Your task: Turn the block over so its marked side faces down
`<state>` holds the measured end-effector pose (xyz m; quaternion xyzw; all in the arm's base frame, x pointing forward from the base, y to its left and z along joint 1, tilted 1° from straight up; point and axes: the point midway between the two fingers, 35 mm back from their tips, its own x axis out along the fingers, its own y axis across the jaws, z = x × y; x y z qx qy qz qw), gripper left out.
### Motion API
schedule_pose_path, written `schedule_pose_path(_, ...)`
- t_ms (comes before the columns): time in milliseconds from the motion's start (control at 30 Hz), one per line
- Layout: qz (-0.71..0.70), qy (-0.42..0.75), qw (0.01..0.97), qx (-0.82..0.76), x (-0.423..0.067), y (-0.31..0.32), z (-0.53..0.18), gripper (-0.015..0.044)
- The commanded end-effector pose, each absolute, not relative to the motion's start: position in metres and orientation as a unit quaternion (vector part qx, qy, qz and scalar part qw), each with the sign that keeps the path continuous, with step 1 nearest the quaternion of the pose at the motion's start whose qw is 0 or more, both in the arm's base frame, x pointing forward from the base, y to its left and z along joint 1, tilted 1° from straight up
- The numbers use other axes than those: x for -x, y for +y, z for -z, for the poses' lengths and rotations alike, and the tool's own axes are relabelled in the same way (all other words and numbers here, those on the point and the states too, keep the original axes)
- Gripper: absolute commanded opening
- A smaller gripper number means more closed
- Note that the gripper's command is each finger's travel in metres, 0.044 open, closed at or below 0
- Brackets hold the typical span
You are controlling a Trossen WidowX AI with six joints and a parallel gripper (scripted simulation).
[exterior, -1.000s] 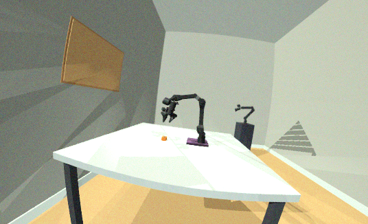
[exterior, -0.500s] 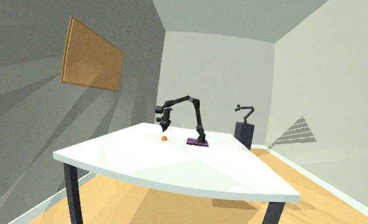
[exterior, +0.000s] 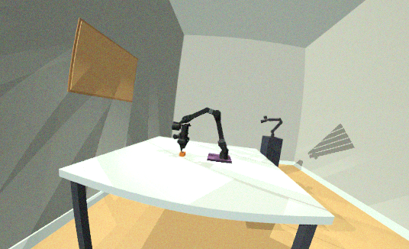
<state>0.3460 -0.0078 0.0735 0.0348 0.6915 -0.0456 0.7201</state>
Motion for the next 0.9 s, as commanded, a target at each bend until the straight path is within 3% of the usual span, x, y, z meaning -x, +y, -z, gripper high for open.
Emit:
schedule_pose_path(0,0.046,0.695,0.717,-0.032,-0.344,-0.009,-0.065,0.044)
schedule_pose_path(600,0.046,0.695,0.716,-0.032,-0.344,-0.009,-0.038,0.044)
schedule_pose_path(767,0.046,0.695,0.716,-0.032,-0.344,-0.009,-0.038,0.0309)
schedule_pose_path(867,0.046,0.695,0.716,-0.032,-0.344,-0.009,-0.038,0.0289)
